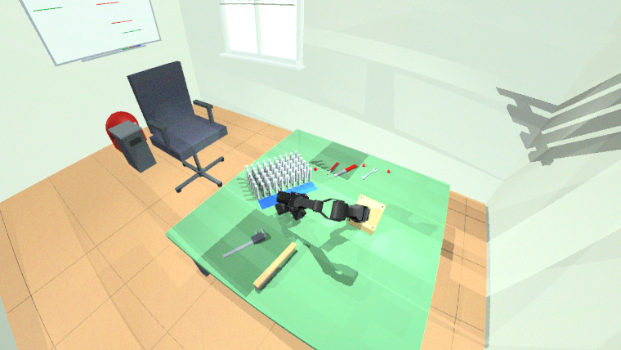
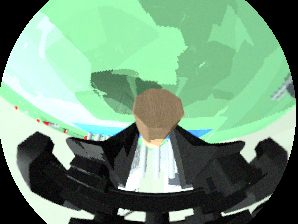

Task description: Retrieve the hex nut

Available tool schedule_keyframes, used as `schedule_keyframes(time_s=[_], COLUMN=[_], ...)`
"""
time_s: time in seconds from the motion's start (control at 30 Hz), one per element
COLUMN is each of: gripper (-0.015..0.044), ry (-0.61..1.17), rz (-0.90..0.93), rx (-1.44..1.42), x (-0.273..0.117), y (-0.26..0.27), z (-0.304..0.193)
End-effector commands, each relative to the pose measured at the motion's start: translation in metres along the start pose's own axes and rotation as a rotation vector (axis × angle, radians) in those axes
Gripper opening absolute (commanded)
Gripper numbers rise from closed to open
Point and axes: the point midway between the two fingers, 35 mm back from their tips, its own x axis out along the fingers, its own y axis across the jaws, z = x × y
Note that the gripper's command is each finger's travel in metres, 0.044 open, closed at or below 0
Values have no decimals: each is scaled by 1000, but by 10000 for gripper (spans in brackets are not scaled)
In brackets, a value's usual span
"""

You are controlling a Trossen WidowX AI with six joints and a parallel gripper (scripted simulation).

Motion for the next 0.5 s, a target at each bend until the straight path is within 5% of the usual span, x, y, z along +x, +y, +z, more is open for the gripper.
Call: schedule_keyframes(time_s=[0.0, 0.47], gripper=[0, 0], ry=[3, 2], rz=[2, 2], rx=[7, 7], x=[-2, -8], y=[1, 1], z=[2, 11])
